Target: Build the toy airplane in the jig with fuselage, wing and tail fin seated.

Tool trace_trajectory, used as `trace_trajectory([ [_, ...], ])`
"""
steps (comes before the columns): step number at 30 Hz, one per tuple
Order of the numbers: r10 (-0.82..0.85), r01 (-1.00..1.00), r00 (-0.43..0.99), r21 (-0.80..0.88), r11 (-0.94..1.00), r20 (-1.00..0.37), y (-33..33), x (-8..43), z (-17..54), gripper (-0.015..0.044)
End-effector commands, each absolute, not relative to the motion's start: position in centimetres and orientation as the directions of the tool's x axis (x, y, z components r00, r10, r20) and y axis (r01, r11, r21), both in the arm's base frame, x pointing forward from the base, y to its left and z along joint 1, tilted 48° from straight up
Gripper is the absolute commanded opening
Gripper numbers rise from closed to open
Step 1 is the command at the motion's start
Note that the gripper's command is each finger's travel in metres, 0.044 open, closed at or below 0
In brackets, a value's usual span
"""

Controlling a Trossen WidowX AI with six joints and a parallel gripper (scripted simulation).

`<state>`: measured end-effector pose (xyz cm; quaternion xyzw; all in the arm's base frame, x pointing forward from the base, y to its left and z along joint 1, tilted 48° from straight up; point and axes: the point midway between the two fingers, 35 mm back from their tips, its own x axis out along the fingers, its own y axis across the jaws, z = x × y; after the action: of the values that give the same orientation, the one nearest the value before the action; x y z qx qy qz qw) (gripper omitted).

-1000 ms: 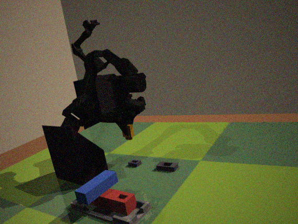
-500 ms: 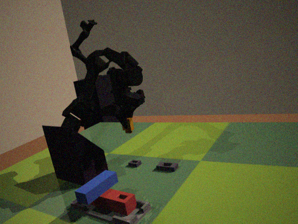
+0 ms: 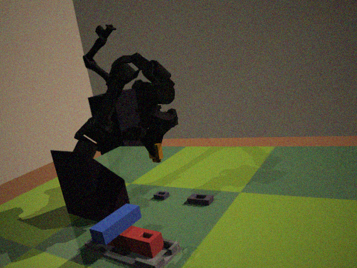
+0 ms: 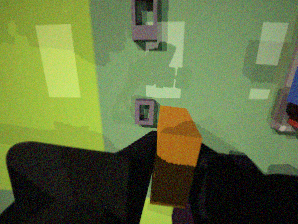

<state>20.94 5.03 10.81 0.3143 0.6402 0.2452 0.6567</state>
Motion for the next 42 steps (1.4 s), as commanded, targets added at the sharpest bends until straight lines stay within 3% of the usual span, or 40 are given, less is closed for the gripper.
trace_trajectory([
  [1, 0.720, 0.074, 0.061, 0.722, 0.687, -0.691, 4.5, 21.8, 10.4, 0.0000],
  [42, 0.718, 0.061, 0.072, 0.722, 0.689, -0.692, -1.2, 29.0, 3.5, 0.0000],
])
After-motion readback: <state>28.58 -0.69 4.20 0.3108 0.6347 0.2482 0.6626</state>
